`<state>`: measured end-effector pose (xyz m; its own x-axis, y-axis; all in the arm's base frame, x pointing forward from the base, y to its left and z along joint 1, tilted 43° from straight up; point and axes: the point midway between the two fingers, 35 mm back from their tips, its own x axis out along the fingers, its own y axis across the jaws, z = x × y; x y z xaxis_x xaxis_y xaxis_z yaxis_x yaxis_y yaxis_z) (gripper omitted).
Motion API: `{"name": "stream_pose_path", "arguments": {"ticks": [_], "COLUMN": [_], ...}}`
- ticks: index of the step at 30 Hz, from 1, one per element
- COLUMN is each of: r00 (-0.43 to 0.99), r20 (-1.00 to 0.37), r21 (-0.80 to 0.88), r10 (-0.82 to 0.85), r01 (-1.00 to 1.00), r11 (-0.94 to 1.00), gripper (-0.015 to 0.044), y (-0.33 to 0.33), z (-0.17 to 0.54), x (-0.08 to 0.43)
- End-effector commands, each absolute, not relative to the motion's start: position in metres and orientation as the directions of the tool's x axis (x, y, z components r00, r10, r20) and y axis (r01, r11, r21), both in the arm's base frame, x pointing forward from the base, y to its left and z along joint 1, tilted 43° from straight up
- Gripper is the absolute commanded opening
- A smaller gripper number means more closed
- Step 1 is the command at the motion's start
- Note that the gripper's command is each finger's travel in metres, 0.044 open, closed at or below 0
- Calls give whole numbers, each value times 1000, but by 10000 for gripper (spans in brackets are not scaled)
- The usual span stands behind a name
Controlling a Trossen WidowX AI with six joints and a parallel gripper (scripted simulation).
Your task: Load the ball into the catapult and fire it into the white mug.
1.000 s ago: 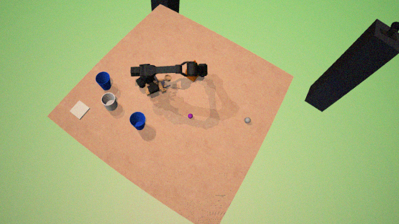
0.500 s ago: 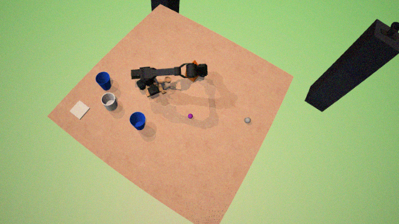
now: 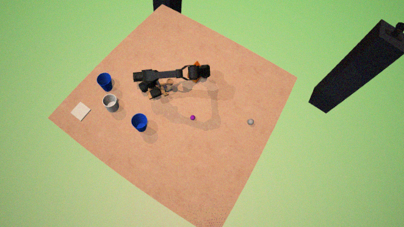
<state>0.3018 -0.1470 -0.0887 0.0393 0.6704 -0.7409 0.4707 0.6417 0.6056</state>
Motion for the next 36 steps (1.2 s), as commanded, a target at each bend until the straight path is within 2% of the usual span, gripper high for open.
{"name": "stream_pose_path", "arguments": {"ticks": [1, 17, 23, 36], "r00": [41, 41, 40, 47], "r20": [-741, -742, -743, -741], "r21": [606, 605, 603, 605], "r10": [670, 669, 668, 670], "r01": [471, 472, 473, 478], "r11": [641, 642, 643, 636], "gripper": [26, 440, 440, 440], "y": [-148, -164, -214, -200], "z": [-88, -74, -17, -32], "x": [302, 303, 297, 297]}}
